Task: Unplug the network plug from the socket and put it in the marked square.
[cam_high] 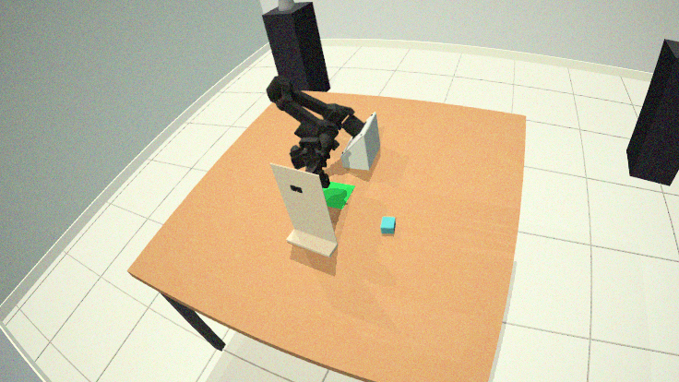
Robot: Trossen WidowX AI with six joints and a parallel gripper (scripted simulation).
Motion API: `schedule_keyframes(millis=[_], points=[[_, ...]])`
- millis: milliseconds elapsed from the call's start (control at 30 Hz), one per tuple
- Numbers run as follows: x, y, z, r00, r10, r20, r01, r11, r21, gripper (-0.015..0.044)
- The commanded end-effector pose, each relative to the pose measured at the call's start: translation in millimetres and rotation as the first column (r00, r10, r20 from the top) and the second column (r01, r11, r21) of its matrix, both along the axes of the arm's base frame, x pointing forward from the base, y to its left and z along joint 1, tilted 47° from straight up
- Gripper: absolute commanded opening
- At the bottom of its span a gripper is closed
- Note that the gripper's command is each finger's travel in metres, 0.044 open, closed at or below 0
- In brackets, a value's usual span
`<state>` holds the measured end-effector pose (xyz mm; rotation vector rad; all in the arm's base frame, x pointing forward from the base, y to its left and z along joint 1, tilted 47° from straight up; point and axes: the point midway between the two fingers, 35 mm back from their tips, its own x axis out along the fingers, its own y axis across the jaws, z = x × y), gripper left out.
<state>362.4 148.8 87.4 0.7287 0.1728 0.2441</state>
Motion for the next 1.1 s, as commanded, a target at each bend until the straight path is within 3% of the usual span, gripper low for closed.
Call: schedule_keyframes(millis=[0, 1067], points=[[-3.1, -0.3, -0.1, 1.000, -0.002, 0.000, 0.002, 1.000, 0.005, 0.0000], [-24.0, -1.4, -3.7, 1.000, -0.003, -0.010, 0.003, 1.000, 0.003, 0.0000]])
